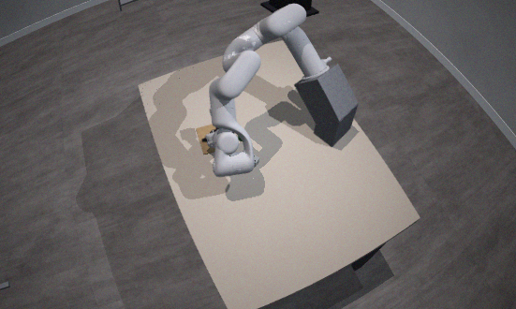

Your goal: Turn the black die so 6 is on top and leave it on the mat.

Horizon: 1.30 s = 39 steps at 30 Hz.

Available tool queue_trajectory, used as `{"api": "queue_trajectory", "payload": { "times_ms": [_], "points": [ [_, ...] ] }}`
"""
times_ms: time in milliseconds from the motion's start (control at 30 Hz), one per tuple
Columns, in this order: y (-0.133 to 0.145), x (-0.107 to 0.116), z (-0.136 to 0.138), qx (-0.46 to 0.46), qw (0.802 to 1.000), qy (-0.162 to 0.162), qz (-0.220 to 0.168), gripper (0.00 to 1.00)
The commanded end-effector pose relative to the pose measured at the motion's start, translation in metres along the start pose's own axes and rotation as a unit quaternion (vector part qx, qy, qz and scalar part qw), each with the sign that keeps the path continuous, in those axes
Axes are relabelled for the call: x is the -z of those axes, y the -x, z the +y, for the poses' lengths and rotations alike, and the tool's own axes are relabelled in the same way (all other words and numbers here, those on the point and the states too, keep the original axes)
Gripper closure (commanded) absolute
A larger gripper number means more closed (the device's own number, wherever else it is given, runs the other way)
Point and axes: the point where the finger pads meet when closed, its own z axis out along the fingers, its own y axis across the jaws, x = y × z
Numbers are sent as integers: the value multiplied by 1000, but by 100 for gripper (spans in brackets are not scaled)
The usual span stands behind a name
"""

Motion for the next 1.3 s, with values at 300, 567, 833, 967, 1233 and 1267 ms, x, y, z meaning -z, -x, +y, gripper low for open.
{"api": "queue_trajectory", "payload": {
  "times_ms": [300,567,833,967,1233,1267],
  "points": [
    [-1,1,-1,-1,1000,-1,0,73],
    [-1,1,-1,-1,1000,-1,0,73],
    [-1,1,-1,-1,1000,-1,0,73],
    [-1,2,-1,-1,1000,-1,0,73],
    [-8,9,-1,-1,1000,-1,0,73],
    [-10,11,-1,-1,1000,-1,0,73]
  ]
}}
